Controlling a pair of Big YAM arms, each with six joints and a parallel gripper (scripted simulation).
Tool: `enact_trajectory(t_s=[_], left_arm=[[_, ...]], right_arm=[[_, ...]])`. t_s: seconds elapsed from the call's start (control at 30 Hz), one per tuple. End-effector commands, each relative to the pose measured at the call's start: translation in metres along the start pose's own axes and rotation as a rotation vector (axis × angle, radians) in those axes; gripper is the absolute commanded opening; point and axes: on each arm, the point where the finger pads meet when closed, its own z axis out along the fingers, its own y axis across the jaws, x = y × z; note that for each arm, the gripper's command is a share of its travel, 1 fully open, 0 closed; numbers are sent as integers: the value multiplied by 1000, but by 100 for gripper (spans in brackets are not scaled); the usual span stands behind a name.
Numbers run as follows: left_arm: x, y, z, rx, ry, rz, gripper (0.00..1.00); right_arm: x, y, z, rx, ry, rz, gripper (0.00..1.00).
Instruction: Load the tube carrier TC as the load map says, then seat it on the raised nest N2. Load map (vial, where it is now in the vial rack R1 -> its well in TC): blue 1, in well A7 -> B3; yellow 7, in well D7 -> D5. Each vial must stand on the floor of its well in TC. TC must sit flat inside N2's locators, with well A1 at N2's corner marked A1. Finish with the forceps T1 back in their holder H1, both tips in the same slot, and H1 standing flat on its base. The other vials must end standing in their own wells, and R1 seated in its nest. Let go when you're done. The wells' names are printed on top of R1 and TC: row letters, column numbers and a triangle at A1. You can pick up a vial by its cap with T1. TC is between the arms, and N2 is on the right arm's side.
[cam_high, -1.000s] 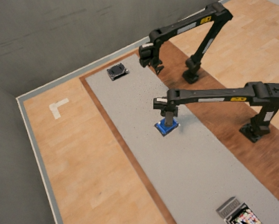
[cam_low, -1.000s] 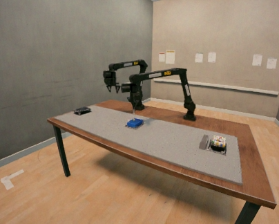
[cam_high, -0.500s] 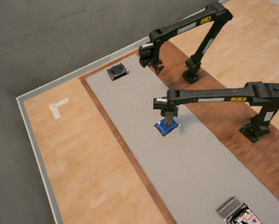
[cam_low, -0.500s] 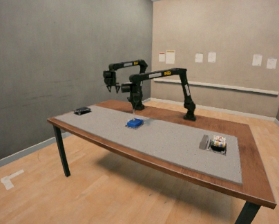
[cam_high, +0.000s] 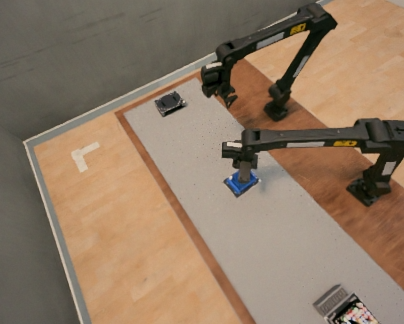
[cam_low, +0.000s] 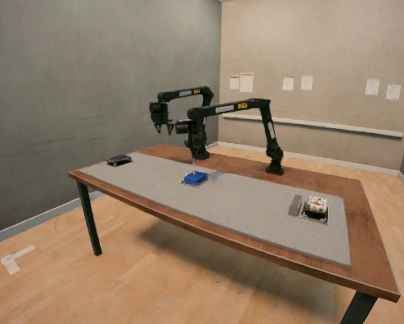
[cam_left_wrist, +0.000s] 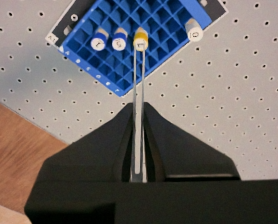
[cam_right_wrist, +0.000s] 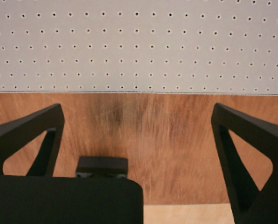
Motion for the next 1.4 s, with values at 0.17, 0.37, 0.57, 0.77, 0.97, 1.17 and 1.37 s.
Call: enact_trajectory(t_s=[0.17,0.37,0.57,0.77,0.97,1.17,1.37], left_arm=[[-1,-5,4,1,2,-10,7],[-1,-7,3,4,2,-10,7],[-1,-9,0,10,2,-9,7],[0,-11,-3,17,1,-8,7],[0,-12,-4,20,1,-7,7],[0,-14,-7,26,0,-7,7],[1,-17,-10,33,0,-6,7]], right_arm=[[-8,-1,-12,8,-32,13,100],[-8,-1,-12,8,-32,13,100],[-8,-1,-12,8,-32,13,100],[-8,-1,-12,8,-32,13,100],[-8,-1,-12,8,-32,13,100],[-8,-1,-12,8,-32,13,100],[-8,-1,-12,8,-32,13,100]])
